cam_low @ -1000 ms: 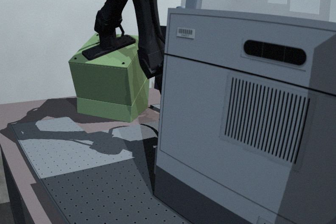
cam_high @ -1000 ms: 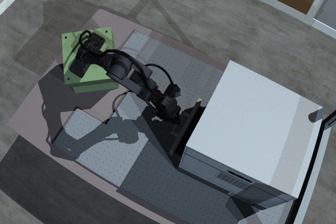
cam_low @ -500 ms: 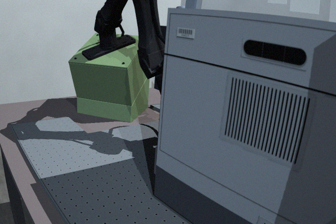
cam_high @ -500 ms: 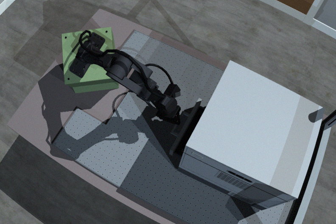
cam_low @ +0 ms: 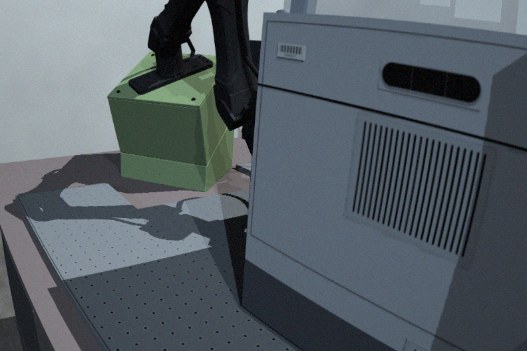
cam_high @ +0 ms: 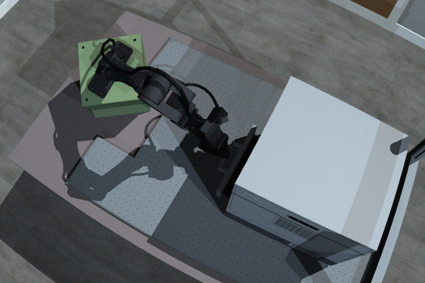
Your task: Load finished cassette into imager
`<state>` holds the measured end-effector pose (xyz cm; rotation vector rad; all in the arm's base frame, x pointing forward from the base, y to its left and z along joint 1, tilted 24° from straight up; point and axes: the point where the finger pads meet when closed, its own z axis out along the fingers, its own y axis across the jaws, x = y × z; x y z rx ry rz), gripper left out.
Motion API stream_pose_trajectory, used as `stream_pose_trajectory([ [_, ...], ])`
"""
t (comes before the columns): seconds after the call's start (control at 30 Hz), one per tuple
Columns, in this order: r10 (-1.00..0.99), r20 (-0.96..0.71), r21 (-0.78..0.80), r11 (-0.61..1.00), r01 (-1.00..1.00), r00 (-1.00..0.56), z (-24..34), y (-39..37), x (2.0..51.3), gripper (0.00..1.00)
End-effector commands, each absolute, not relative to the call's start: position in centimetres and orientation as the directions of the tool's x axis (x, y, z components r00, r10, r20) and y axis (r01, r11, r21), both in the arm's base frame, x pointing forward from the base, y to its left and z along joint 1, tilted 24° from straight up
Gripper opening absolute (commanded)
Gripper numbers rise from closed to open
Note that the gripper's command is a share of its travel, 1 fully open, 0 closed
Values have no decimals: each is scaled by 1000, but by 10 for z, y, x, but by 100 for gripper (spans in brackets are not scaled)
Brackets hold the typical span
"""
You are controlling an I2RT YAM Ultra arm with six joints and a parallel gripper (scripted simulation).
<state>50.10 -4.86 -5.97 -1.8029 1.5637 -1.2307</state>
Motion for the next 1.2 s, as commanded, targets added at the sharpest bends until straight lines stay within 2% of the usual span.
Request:
stream_pose_trajectory([
  [0.0, -945, 325, -832, -265, -488, -42, -53, -49, 515, 0],
  [1.17, -948, 317, -823, -261, -505, -27, -48, -39, 550, 0],
])
